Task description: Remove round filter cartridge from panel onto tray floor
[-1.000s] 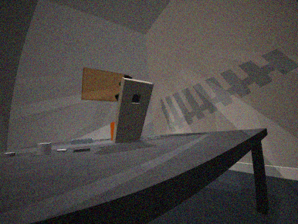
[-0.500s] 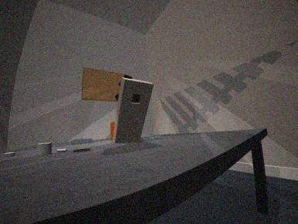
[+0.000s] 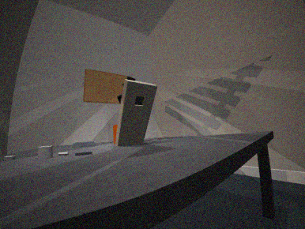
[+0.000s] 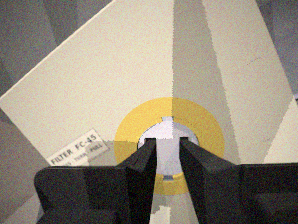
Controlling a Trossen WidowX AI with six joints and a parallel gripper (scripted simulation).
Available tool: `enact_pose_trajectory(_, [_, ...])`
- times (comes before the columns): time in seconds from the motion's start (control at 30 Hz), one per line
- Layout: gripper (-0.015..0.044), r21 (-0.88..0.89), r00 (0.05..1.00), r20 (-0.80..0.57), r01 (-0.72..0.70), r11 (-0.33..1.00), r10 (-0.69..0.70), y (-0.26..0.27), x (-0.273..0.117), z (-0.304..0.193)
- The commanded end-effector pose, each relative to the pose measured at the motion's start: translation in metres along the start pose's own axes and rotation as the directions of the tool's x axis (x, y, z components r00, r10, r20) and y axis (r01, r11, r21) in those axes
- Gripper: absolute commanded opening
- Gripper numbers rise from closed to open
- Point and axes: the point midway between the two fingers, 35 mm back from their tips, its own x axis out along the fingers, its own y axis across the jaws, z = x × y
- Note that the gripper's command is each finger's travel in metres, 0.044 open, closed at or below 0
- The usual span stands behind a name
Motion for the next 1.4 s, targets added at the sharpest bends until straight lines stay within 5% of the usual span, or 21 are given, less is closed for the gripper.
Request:
enact_pose_trajectory(0.0, [0.0,-0.142,1.0,-0.004,0.006,0.99,-0.007,-0.0003,0.005,-0.0013])
enact_pose_trajectory(0.6, [0.0,-0.694,1.0,-0.004,0.003,0.72,-0.008,-0.0004,0.0066,-0.0014])
enact_pose_trajectory(1.37, [0.0,-1.0,1.0,-0.004,-0.004,0.001,-0.008,-0.0004,0.007,-0.0014])
